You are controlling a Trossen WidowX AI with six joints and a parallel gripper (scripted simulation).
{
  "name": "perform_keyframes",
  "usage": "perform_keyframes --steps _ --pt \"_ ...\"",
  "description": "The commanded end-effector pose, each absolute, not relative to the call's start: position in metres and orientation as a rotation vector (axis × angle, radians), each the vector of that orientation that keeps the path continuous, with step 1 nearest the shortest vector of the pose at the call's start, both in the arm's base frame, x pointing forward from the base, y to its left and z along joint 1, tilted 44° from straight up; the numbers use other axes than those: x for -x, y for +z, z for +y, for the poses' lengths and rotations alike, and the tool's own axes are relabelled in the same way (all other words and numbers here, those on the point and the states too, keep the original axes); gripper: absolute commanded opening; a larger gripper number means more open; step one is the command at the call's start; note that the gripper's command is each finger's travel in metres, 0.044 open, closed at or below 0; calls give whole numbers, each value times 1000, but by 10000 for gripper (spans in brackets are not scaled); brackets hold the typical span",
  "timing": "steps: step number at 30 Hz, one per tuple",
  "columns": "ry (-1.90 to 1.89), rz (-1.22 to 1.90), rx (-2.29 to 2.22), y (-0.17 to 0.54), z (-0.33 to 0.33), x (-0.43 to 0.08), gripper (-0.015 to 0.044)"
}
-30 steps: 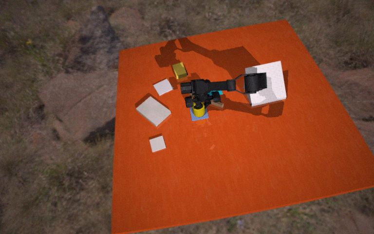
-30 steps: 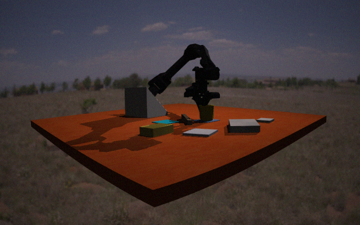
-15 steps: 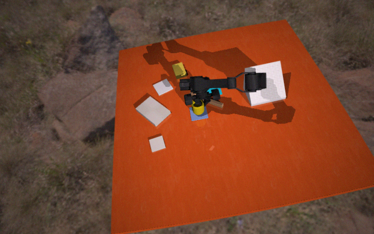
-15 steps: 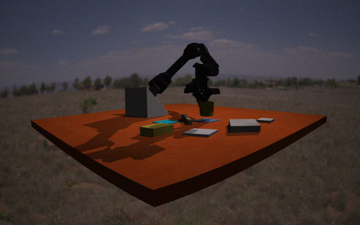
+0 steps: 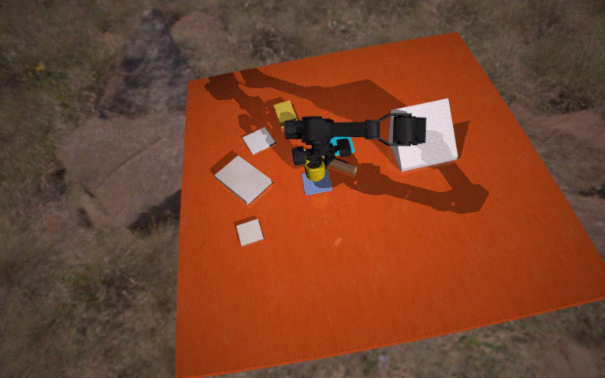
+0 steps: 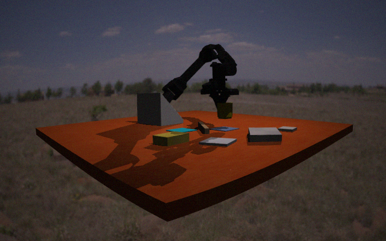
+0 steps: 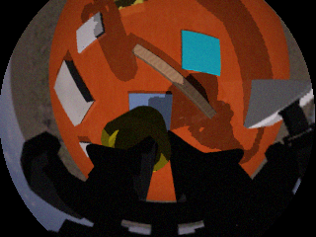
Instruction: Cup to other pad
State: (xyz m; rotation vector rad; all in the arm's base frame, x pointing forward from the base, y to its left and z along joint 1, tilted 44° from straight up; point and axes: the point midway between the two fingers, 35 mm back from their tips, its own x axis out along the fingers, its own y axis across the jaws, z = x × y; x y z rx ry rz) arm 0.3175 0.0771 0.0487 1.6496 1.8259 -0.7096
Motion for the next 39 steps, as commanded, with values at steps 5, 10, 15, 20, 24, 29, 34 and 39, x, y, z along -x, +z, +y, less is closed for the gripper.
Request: perform_keyframes --steps 5,10,15,20,24,29,34,39 --pt "-713 1825 -1652 48 77 -317 0" --pt "-713 1825 -1651 47 75 -316 0" --pt "-713 1826 -1647 40 66 -310 0" --pt "-713 1826 -1644 32 56 -302 0" --pt "-714 1826 -1643 26 47 -296 0" --pt "-714 1826 -1642 18 37 -289 0" --pt "-715 1826 -1641 11 28 -282 0" --pt "-716 1826 -1641 4 19 -275 0"
